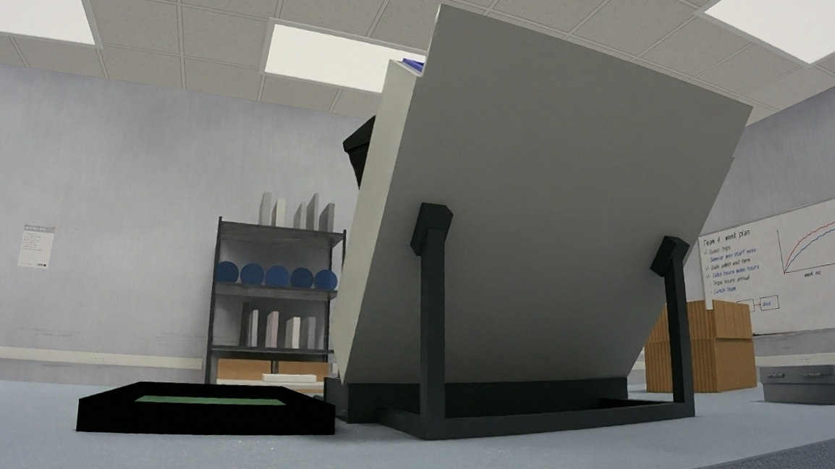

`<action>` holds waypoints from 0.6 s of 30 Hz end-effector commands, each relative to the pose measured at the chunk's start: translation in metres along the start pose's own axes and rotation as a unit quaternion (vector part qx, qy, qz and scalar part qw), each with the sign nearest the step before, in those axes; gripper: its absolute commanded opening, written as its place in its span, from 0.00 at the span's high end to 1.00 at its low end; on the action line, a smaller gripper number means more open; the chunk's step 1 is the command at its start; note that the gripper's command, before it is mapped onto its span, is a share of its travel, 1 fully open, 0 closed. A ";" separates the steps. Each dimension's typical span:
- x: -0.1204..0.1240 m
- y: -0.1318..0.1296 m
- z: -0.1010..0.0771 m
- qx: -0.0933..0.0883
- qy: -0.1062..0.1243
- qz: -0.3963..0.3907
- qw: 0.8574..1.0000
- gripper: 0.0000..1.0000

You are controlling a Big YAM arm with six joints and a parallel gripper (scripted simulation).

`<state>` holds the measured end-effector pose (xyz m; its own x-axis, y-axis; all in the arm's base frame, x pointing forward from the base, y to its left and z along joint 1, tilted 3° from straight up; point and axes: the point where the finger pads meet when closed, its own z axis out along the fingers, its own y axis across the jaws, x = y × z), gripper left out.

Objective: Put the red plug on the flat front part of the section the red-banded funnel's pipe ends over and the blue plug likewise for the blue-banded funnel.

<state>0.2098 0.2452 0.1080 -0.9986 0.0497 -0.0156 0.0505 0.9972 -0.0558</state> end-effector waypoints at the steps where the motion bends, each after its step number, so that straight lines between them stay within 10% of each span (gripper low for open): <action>1: -0.007 0.013 -0.014 -0.023 -0.016 0.004 1.000 1.00; 18: -0.007 0.013 -0.015 -0.011 -0.009 0.002 1.000 1.00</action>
<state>0.2095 0.2448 0.1091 -0.9986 0.0504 -0.0166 0.0513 0.9972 -0.0545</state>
